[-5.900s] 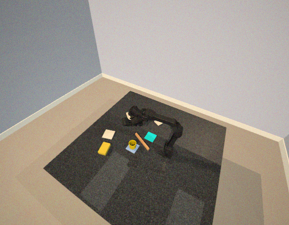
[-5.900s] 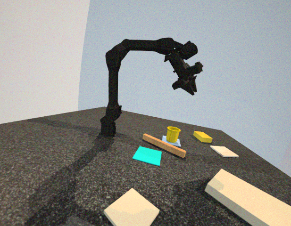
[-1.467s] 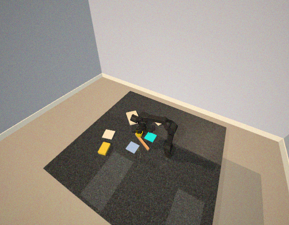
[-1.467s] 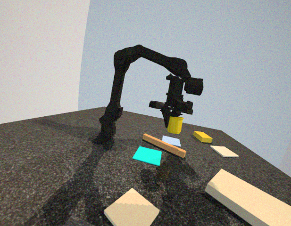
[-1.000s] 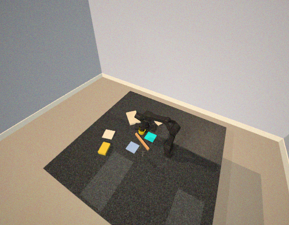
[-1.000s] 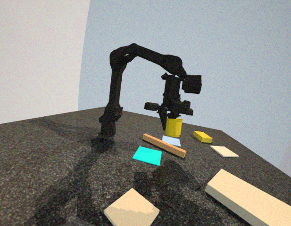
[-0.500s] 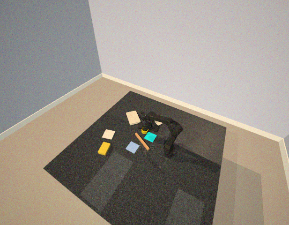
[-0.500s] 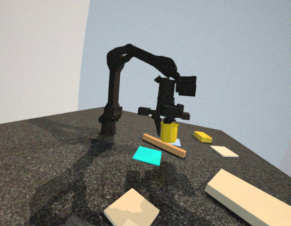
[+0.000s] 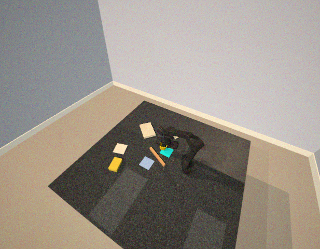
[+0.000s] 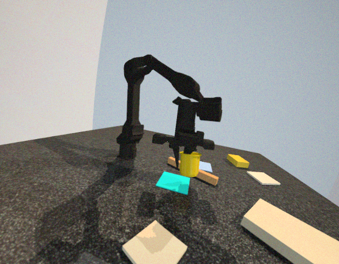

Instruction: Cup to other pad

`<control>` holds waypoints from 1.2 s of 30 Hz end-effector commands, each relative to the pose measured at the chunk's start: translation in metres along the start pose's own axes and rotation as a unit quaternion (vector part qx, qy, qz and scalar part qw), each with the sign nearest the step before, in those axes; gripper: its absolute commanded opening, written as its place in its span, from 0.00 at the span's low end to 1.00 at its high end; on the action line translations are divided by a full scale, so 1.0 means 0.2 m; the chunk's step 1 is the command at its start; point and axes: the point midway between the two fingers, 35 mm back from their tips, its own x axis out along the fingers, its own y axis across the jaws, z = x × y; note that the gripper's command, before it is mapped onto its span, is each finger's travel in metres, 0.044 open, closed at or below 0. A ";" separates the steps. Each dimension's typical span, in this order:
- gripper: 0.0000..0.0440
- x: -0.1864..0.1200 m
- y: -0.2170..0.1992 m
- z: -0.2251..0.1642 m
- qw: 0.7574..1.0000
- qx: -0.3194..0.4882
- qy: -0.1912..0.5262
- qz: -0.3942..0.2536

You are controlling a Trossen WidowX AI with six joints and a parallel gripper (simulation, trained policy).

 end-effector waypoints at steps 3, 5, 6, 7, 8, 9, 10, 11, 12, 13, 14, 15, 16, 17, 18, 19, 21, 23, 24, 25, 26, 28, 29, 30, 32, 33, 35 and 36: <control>0.07 0.05 -0.06 -0.01 1.000 0.010 -0.001 -0.007; 0.10 0.07 -0.08 -0.02 1.000 0.015 0.000 -0.010; 0.11 0.08 -0.10 -0.02 1.000 0.017 0.000 -0.011; 0.12 0.09 -0.11 -0.02 1.000 0.020 0.000 -0.013; 0.14 0.10 -0.12 -0.03 1.000 0.022 0.000 -0.014; 0.15 0.10 -0.13 -0.03 1.000 0.025 0.000 -0.016; 0.18 0.11 -0.13 -0.02 1.000 0.027 -0.001 -0.014; 0.22 0.11 -0.13 -0.02 1.000 0.029 -0.003 -0.011; 0.28 0.11 -0.13 -0.01 0.999 0.032 -0.005 -0.006; 0.34 0.10 -0.12 -0.01 0.999 0.035 -0.007 0.000; 0.38 0.10 -0.12 0.00 0.999 0.038 -0.009 0.006; 0.41 0.10 -0.12 0.00 0.999 0.040 -0.011 0.012; 0.42 0.09 -0.11 0.00 0.999 0.042 -0.012 0.017; 0.43 0.09 -0.11 0.01 0.999 0.043 -0.014 0.021; 0.43 0.09 -0.11 0.01 0.999 0.043 -0.014 0.026; 0.43 0.08 -0.11 0.01 0.999 0.044 -0.015 0.029; 0.44 0.07 -0.11 0.01 0.998 0.045 -0.015 0.037; 0.46 0.06 -0.11 0.00 0.998 0.046 -0.016 0.045; 0.47 0.05 -0.11 0.00 0.998 0.046 -0.016 0.048; 0.48 0.04 -0.12 0.00 0.997 0.047 -0.017 0.052; 0.49 0.03 -0.12 0.00 0.997 0.048 -0.017 0.055; 0.52 0.02 -0.12 0.00 0.997 0.051 -0.018 0.062; 0.53 0.01 -0.12 0.00 0.996 0.052 -0.018 0.065; 0.55 0.00 -0.12 0.00 0.996 0.053 -0.019 0.068; 0.58 -0.02 -0.13 0.01 0.995 0.057 -0.020 0.074; 0.59 -0.03 -0.13 0.01 0.995 0.058 -0.021 0.077; 0.61 -0.05 -0.14 0.01 0.994 0.062 -0.023 0.083; 0.63 -0.06 -0.14 0.01 0.994 0.064 -0.024 0.086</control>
